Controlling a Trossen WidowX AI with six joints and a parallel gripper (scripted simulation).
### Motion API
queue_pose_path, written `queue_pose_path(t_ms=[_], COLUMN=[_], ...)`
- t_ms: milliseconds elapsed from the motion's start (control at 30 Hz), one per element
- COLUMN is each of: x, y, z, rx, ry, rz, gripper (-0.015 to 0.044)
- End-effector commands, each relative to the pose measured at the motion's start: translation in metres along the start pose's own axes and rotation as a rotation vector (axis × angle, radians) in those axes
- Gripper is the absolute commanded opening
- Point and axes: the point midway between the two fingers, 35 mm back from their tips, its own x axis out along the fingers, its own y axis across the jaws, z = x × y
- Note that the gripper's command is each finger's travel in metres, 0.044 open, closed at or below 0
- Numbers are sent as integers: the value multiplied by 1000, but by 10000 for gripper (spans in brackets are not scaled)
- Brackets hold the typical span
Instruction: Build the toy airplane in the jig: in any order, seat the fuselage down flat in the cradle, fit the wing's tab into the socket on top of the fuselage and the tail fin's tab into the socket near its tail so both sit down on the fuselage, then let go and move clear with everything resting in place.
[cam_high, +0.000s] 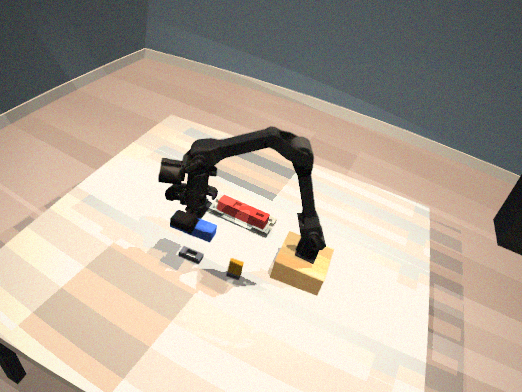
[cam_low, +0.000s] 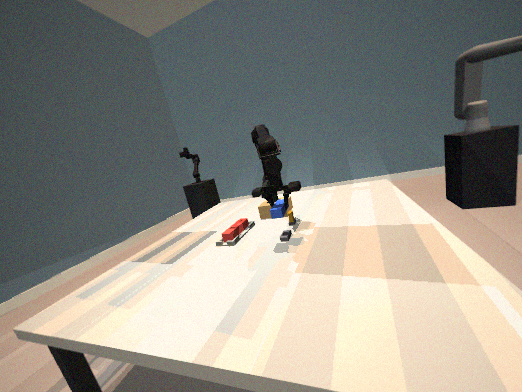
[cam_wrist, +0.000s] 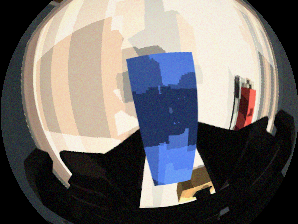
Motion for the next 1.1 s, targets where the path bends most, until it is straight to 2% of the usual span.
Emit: queue_pose_path(t_ms=[0, 233, 1067], x=[-13, -30, -19], y=[0, -1, -77], z=[0, -3, 7], rx=[3, 4, -396], ry=[-7, -8, -11], rz=[2, 3, -4], gripper=[0, 0, 0])
